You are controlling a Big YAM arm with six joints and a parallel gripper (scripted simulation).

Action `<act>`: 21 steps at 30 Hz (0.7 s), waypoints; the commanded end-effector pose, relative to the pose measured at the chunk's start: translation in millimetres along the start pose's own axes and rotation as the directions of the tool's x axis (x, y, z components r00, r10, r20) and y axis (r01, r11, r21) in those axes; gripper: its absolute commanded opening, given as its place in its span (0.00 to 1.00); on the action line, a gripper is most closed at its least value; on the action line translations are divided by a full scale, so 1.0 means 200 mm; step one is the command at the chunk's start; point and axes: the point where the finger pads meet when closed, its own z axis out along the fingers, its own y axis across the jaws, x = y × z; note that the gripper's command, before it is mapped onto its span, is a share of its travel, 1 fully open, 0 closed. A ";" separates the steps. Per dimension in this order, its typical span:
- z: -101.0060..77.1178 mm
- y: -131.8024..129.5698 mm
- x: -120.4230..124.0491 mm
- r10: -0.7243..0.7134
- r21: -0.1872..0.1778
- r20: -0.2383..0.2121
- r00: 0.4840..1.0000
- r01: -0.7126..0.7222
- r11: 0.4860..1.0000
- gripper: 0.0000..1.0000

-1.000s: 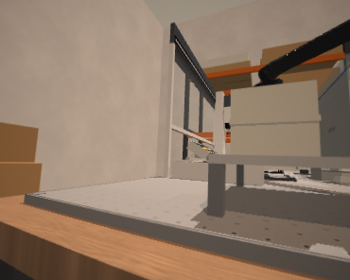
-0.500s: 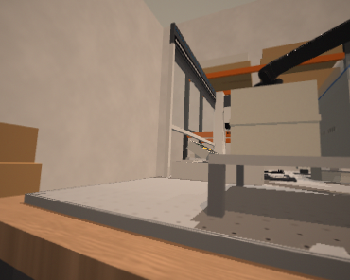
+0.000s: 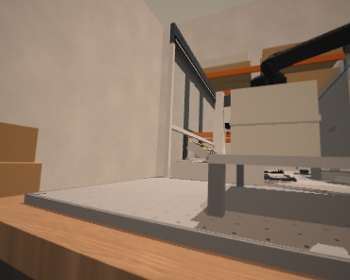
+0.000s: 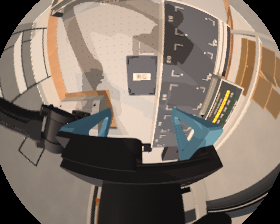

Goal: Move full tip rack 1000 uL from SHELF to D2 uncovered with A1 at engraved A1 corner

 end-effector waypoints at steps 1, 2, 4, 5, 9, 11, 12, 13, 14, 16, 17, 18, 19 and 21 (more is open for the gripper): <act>-0.06 -0.05 -0.13 -0.014 0.020 -0.010 1.000 0.014 1.000 1.00; -0.06 -0.05 -0.15 -0.014 0.020 -0.009 1.000 0.014 1.000 1.00; -0.06 -0.05 -0.20 -0.014 0.020 -0.008 1.000 0.014 1.000 1.00; -0.06 -0.05 -0.23 -0.014 0.020 -0.007 1.000 0.014 1.000 1.00; -0.03 -0.02 -0.26 -0.002 0.007 -0.001 1.000 0.002 1.000 1.00; -0.06 -0.05 -0.33 -0.019 0.025 -0.005 1.000 0.019 1.000 1.00; -0.06 -0.05 -0.36 -0.021 0.027 -0.005 1.000 0.021 0.999 1.00; -0.06 -0.05 -0.39 -0.024 0.030 -0.005 1.000 0.024 0.999 1.00; -0.06 -0.06 -0.41 -0.027 0.033 -0.005 1.000 0.028 0.999 1.00; -0.06 -0.06 -0.46 -0.031 0.037 -0.004 1.000 0.031 0.999 1.00; -0.06 -0.06 -0.49 -0.031 0.037 -0.002 1.000 0.031 0.999 1.00; -0.06 -0.06 -0.52 -0.032 0.037 -0.001 1.000 0.032 0.999 1.00; -0.06 -0.05 -0.54 -0.032 0.038 0.000 0.999 0.032 0.999 1.00; -0.06 -0.05 -0.60 -0.032 0.038 0.001 0.999 0.032 0.999 1.00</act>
